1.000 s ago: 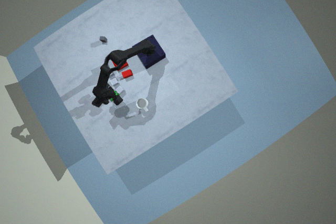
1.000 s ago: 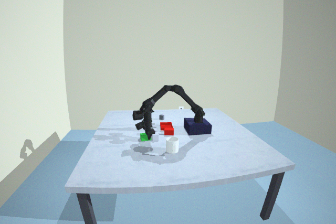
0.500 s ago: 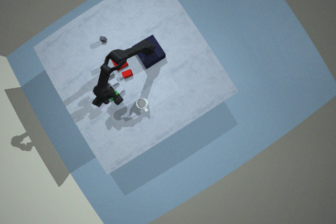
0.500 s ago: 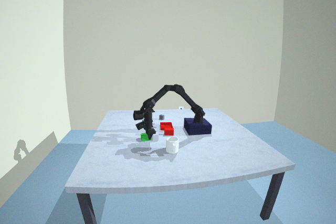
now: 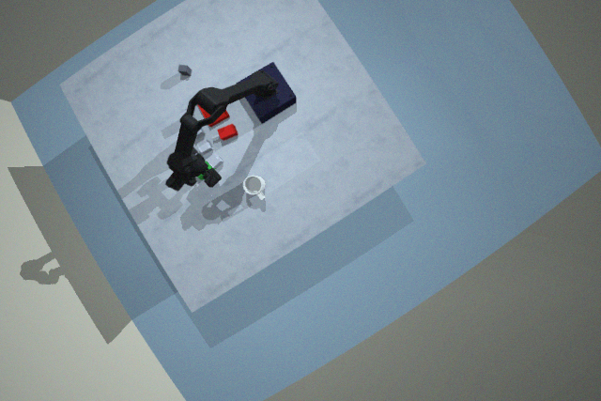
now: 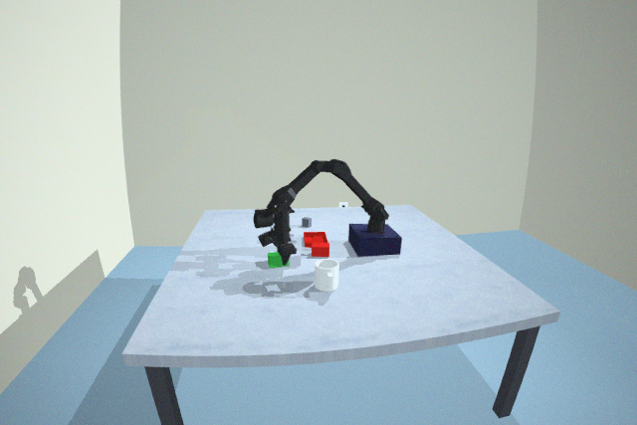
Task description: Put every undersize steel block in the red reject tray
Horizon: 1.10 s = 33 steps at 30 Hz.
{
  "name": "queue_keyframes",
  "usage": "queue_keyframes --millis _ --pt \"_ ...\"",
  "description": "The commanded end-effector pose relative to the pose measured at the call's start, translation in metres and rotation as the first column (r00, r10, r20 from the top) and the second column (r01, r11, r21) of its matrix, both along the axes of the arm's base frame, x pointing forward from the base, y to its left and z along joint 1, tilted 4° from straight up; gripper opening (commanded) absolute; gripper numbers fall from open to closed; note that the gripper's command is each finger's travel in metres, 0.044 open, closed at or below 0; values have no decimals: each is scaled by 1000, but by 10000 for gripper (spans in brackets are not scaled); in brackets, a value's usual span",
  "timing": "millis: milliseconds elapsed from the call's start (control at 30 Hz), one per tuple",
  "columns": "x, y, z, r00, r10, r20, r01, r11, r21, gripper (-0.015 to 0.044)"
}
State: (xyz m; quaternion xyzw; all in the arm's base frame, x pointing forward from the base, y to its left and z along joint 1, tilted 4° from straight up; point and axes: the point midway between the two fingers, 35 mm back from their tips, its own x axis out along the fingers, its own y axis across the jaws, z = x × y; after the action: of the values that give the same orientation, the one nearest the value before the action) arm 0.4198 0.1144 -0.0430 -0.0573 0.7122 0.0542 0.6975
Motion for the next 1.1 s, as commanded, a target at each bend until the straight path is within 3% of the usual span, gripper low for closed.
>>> queue_keyframes --millis 0,1067 --pt "-2 0 1 1000 -5 1 5 1000 1 0" --pt "10 1 0 1000 -5 1 5 1000 1 0"
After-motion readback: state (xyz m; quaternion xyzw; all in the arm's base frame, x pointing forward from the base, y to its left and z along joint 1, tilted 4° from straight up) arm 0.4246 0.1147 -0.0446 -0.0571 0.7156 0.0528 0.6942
